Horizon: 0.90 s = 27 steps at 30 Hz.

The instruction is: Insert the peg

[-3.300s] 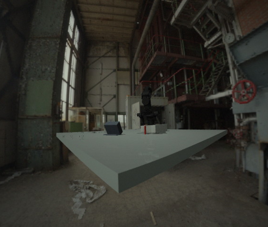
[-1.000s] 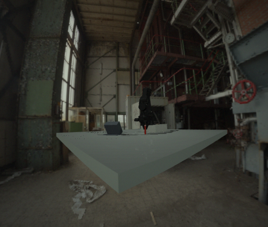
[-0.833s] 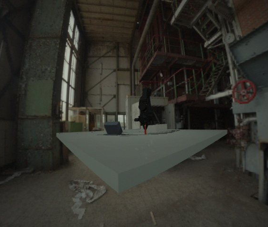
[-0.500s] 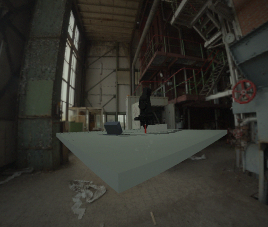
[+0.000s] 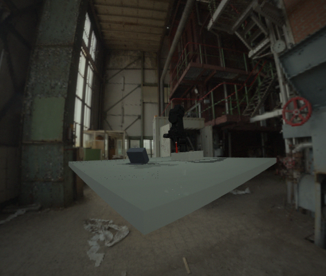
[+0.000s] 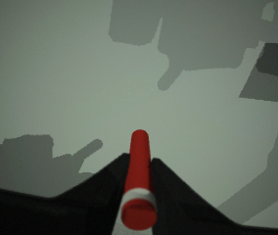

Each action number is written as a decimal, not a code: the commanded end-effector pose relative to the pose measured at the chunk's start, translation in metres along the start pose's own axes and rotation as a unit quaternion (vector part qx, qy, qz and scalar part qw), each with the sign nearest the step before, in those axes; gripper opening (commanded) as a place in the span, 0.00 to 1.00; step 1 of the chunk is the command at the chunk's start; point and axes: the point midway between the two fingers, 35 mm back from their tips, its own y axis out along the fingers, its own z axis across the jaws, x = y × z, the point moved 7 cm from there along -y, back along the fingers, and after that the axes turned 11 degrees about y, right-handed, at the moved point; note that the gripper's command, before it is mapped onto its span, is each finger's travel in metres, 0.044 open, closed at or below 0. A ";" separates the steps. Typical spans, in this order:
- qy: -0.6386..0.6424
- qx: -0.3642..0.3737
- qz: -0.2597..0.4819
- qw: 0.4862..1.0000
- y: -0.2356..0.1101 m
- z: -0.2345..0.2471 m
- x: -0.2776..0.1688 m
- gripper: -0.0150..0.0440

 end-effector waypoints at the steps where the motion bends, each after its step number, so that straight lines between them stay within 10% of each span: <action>1: 0.002 -0.001 -0.001 1.000 -0.007 0.000 0.000 0.25; 27: 0.101 0.046 -0.004 0.994 0.000 -0.025 0.012 0.25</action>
